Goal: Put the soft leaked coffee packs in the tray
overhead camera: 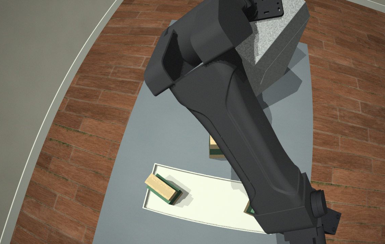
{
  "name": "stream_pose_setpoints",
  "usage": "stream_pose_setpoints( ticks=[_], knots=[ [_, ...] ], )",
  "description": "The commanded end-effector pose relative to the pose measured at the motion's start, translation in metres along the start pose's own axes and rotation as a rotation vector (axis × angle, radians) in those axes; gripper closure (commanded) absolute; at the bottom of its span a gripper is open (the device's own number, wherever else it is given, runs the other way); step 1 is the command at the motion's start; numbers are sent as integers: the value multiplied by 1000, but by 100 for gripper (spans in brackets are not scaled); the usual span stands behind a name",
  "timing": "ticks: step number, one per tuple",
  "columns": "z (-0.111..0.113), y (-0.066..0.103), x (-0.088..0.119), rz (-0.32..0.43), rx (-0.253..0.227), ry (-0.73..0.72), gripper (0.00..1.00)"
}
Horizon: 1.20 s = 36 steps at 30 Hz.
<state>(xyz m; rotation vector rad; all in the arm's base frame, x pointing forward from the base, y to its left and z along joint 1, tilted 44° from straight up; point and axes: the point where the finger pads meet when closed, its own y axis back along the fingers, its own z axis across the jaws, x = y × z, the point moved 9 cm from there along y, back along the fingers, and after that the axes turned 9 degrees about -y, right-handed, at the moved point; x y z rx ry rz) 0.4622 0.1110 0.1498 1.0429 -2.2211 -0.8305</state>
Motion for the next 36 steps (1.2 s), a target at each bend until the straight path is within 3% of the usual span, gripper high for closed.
stream_pose_setpoints(
  ticks=[1,21,29,30,33,36],
  knots=[
    [-5,14,-8,-34,18,2,74],
    [-5,14,-8,-34,18,2,74],
    [-6,7,-10,-39,22,-7,74],
    [-12,16,-7,-52,37,-18,74],
    [1,-5,-9,-26,9,7,74],
    [7,-16,-7,-14,-3,19,74]
  ],
)
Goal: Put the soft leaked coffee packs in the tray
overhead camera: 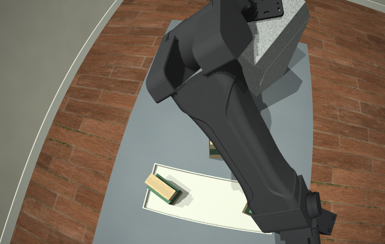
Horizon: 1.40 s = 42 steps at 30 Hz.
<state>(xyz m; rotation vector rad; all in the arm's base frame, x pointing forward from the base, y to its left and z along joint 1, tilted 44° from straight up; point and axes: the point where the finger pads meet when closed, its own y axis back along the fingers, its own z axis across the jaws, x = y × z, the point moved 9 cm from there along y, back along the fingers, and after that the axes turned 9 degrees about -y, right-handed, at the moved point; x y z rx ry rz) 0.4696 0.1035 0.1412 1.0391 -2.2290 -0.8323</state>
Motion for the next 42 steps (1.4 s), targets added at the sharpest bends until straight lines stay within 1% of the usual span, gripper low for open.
stream_pose_setpoints(
  ticks=[1,3,5,6,8,10,11,14,16,19,22,24,42],
  knots=[
    [11,-6,-7,-14,-9,32,74],
    [5,-5,-9,-28,5,20,74],
    [-1,-3,-7,-38,16,9,74],
    [0,-6,-6,-36,14,10,74],
    [4,-18,-9,-26,4,19,74],
    [4,-18,-9,-26,4,19,74],
    [-2,-10,-9,-43,20,7,74],
    [4,-22,-11,-33,9,20,74],
    [3,-25,-10,-31,9,17,74],
    [-4,-17,-9,-45,24,4,74],
    [-4,-18,-8,-43,24,5,74],
    [-2,-18,-7,-34,13,15,74],
    [-2,-18,-7,-36,14,12,74]
  ],
)
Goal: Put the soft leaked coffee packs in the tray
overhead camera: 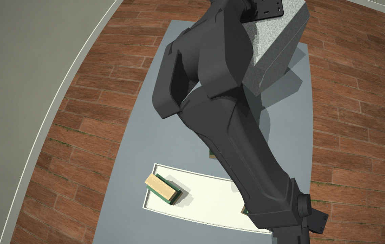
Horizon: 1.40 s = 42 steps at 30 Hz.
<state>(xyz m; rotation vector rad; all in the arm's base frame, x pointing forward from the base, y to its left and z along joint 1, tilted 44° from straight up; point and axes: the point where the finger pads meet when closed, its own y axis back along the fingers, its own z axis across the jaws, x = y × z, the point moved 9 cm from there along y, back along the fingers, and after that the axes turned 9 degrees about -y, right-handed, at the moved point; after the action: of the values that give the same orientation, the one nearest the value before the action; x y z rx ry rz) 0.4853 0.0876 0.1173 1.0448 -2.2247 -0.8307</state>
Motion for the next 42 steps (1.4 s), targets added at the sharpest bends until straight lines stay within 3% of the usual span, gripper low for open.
stream_pose_setpoints(
  ticks=[1,14,15,42],
  knots=[
    [-2,15,-6,-32,14,8,74],
    [-2,15,-6,-32,14,8,74],
    [-2,15,-6,-32,14,8,21],
    [-2,15,-6,-32,14,7,21]
  ],
)
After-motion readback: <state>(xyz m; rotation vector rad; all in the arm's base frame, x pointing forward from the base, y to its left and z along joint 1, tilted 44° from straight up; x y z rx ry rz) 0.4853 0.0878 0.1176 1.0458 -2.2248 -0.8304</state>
